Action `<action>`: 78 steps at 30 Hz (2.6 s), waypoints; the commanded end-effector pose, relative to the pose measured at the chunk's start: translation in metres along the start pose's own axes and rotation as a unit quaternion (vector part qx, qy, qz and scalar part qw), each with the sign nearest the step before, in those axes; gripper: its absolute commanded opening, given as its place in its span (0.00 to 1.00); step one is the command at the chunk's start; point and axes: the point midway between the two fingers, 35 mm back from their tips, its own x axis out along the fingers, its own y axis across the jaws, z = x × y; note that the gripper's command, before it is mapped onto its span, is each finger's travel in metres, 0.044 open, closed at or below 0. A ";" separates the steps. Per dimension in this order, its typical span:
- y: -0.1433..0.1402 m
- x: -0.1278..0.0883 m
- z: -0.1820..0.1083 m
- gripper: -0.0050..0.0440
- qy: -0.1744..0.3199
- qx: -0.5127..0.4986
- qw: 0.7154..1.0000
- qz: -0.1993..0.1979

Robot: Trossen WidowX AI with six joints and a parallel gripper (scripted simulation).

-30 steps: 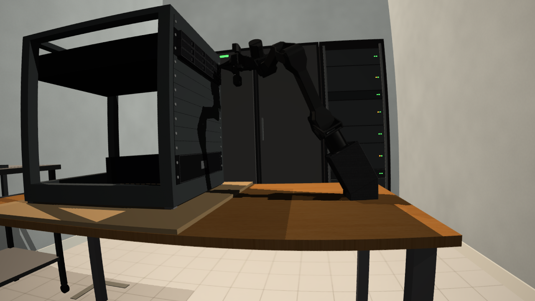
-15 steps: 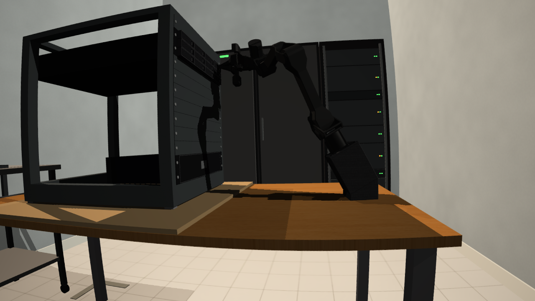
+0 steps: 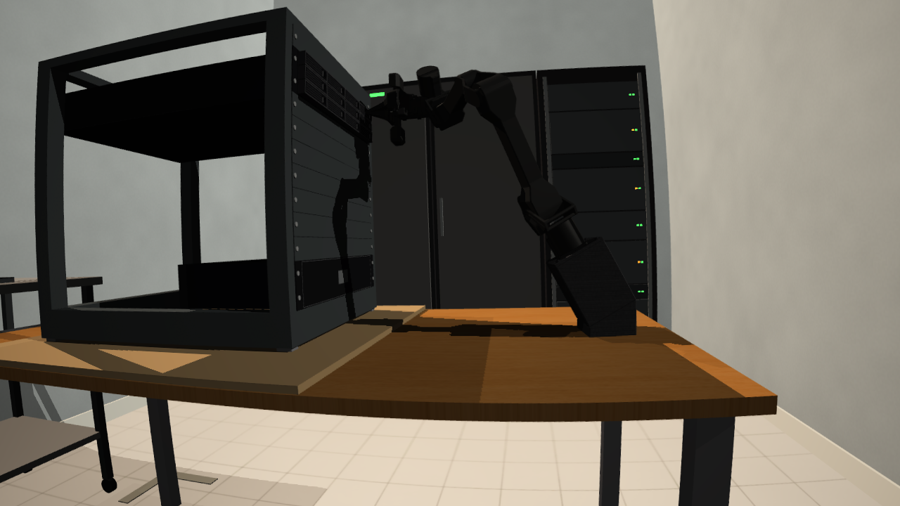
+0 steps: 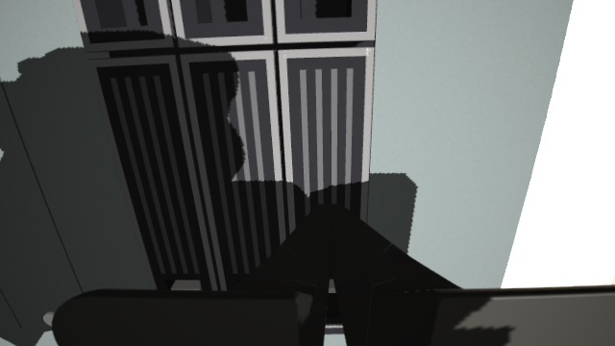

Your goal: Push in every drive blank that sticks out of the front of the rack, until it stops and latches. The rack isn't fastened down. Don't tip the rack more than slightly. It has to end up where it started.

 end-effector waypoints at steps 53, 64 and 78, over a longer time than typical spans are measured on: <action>0.023 -0.064 0.005 0.00 -0.005 -0.010 1.000 -0.005; 0.025 -0.048 0.006 0.00 -0.005 -0.010 1.000 -0.005; 0.025 -0.048 0.006 0.00 -0.005 -0.010 1.000 -0.005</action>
